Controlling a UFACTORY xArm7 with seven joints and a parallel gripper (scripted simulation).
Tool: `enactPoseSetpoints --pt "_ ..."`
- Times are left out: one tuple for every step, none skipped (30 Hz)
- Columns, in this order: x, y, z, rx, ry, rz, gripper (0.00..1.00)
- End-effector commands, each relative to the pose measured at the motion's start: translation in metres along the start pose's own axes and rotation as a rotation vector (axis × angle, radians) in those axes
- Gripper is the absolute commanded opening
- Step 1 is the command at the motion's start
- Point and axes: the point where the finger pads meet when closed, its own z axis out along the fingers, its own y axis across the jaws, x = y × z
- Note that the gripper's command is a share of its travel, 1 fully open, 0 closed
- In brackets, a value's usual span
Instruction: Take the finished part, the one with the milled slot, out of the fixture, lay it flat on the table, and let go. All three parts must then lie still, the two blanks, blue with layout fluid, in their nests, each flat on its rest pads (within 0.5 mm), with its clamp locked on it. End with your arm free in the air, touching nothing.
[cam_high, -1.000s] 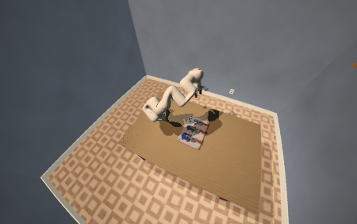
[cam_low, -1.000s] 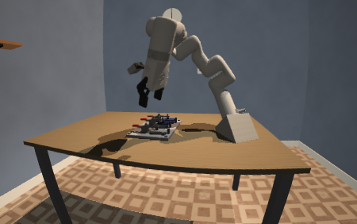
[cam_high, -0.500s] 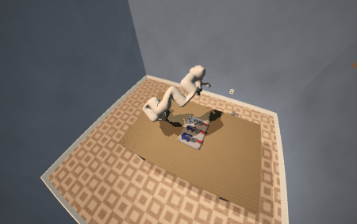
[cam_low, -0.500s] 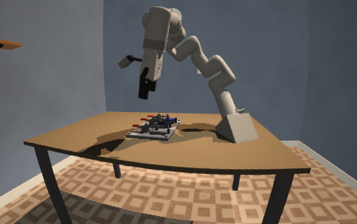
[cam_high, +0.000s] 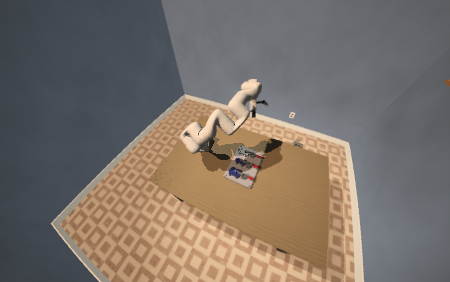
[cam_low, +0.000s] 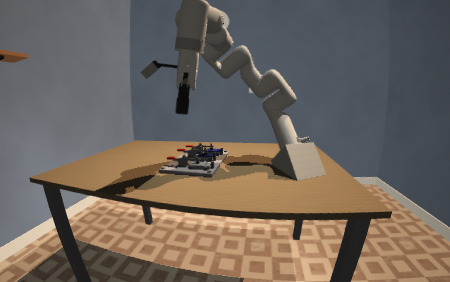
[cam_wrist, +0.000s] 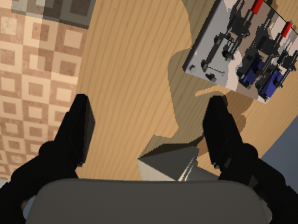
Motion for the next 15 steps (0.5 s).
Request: enactPoseSetpoints --pt "0.007 0.003 -0.016 0.028 -0.019 -0.163 1.0" --pt "0.007 0.003 -0.016 0.028 -0.019 -0.163 1.0" --pt "0.009 0.004 -0.02 0.037 -0.022 -0.208 1.0" --pt "0.01 0.005 -0.022 0.041 -0.024 -0.23 1.0" --pt "0.01 0.005 -0.022 0.043 -0.024 -0.236 1.0" --pt "0.01 0.005 -0.022 0.043 -0.024 -0.236 1.0" --pt "0.012 0.006 -0.027 0.056 -0.027 -0.298 1.0" --pt "0.013 0.007 -0.028 0.058 -0.028 -0.308 1.0" --pt "0.013 0.007 -0.028 0.058 -0.028 -0.308 1.0" --pt "0.013 0.007 -0.028 0.058 -0.028 -0.308 1.0" --pt "0.013 0.007 -0.028 0.058 -0.028 -0.308 1.0" --pt "0.015 0.009 -0.033 0.073 -0.03 -0.379 1.0" --pt "0.015 0.009 -0.033 0.073 -0.03 -0.379 1.0" --pt "0.017 0.01 -0.038 0.086 -0.032 -0.434 1.0" --pt "0.018 0.011 -0.039 0.089 -0.032 -0.449 1.0"
